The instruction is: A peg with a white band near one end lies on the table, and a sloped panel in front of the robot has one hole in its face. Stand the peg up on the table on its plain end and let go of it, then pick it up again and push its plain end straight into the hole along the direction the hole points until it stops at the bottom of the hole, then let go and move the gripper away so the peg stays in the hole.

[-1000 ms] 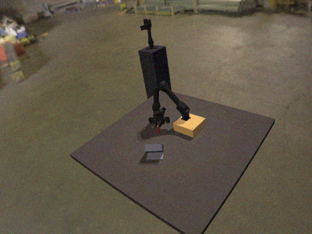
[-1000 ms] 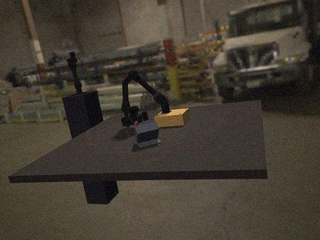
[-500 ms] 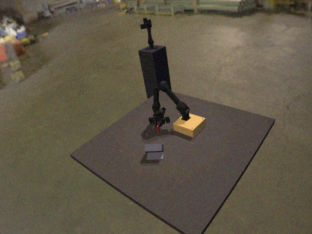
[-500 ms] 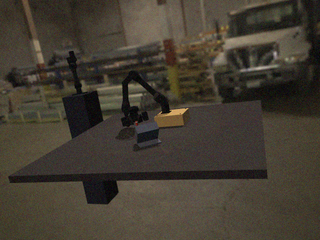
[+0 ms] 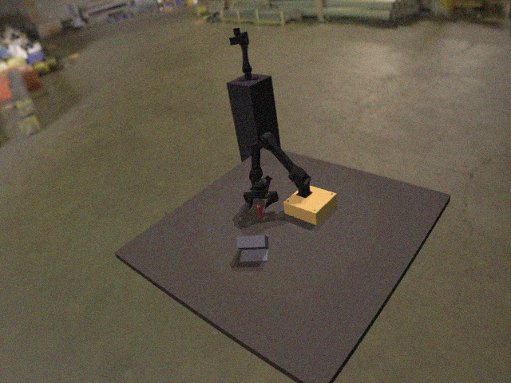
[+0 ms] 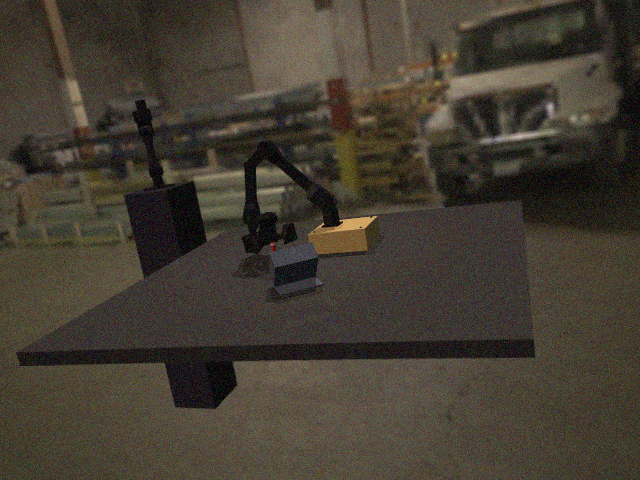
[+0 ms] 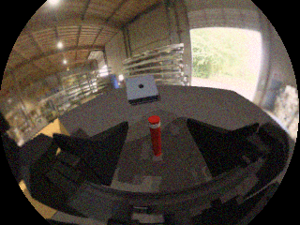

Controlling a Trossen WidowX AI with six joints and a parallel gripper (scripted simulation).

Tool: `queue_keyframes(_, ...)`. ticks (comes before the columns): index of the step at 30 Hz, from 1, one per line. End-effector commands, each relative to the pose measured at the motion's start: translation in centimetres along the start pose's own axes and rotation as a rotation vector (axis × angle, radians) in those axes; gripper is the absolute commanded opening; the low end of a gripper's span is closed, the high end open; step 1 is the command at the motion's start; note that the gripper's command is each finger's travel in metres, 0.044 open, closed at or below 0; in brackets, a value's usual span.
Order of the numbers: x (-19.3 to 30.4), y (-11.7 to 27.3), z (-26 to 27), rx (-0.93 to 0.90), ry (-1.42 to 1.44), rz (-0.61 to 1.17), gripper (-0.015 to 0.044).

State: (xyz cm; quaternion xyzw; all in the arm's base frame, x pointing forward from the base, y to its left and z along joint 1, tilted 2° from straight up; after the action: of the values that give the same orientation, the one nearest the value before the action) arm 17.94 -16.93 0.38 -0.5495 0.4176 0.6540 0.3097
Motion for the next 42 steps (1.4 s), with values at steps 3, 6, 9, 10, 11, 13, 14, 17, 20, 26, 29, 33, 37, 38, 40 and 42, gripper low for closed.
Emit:
queue_keyframes(3,0.0,0.0,0.0,0.0,0.0,0.0,0.044)
queue_keyframes(6,-2.0,0.4,-0.4,0.0,0.001,0.001,0.044)
queue_keyframes(9,-6.3,1.3,-0.8,0.0,0.002,0.001,0.044)
queue_keyframes(10,-7.8,1.6,-0.8,0.0,0.002,0.001,0.044)
queue_keyframes(11,-9.2,1.8,-0.6,0.0,0.002,0.0,0.044)
queue_keyframes(13,-12.2,2.3,-0.1,0.0,0.002,0.0,0.044)
queue_keyframes(14,-13.6,2.4,0.2,0.0,0.002,0.0,0.044)
queue_keyframes(17,-15.7,2.7,0.9,0.0,0.002,0.0,0.044)
queue_keyframes(20,-15.8,2.7,0.9,0.0,0.002,0.0,0.044)
queue_keyframes(26,-15.7,2.5,1.1,-0.017,-0.002,0.015,0.044)
queue_keyframes(29,-15.1,1.8,1.7,-0.086,-0.017,0.082,0.044)
queue_keyframes(33,-14.4,0.9,2.6,-0.173,-0.034,0.183,0.044)
queue_keyframes(37,-13.5,0.2,3.3,-0.247,-0.047,0.296,0.044)
queue_keyframes(38,-13.3,0.1,3.4,-0.263,-0.05,0.326,0.044)
queue_keyframes(40,-12.9,-0.2,3.7,-0.293,-0.054,0.386,0.044)
queue_keyframes(42,-12.5,-0.4,3.9,-0.318,-0.056,0.448,0.044)
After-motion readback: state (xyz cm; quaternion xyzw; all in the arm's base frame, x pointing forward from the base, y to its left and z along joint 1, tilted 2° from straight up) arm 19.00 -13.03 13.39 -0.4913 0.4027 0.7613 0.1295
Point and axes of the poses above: the point midway between the two fingers, 35 mm back from their tips, its own y axis back along the fingers, its own z axis across the jaws, x = y × z, the point moved 2 cm from there along y, back along the fingers, and after that the axes turned 1 degree about y, right-handed, at the moved point
